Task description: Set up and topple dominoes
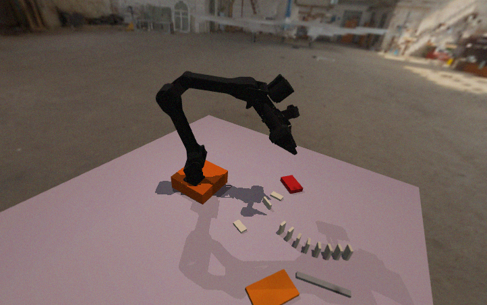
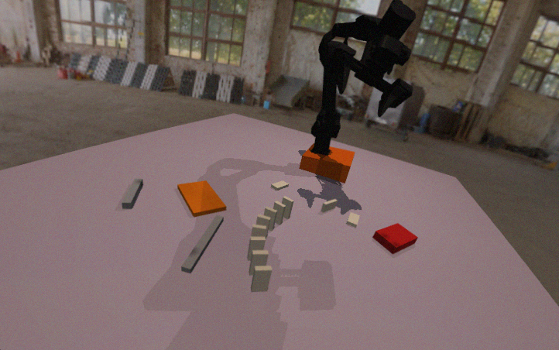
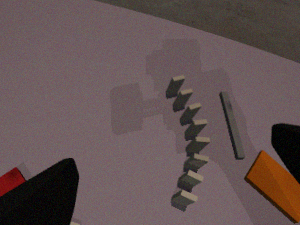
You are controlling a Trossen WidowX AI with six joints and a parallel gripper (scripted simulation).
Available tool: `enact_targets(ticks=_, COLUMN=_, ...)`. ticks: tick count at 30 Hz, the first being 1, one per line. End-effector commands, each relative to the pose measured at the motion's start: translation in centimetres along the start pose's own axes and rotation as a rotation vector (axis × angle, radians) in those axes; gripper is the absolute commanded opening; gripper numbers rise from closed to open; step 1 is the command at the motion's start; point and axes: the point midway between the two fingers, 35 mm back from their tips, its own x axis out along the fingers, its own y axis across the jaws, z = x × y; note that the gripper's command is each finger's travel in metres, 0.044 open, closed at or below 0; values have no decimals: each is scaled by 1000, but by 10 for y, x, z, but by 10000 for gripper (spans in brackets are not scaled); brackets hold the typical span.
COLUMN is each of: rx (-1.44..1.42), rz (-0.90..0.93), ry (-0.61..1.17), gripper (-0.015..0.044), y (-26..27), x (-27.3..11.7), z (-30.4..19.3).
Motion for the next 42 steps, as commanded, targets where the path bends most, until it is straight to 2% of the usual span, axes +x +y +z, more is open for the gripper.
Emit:
enact_targets(ticks=1, rx=61, rz=-16, ry=164, gripper=440, y=-21, x=32, z=-38)
enact_targets(ticks=9, rx=394, rz=-30, ry=569, gripper=440, y=-68, x=79, z=-148)
enact_targets(ticks=15, rx=736, rz=-26, ry=858, gripper=440, y=-89, x=82, z=-234)
enact_targets(ticks=22, rx=748, rz=-25, ry=866, gripper=440, y=-84, x=85, z=-234)
enact_targets(ticks=29, rx=748, rz=-25, ry=867, gripper=440, y=-67, x=127, z=-276)
enact_targets(ticks=42, rx=748, rz=-25, ry=867, gripper=440, y=-61, x=136, z=-283)
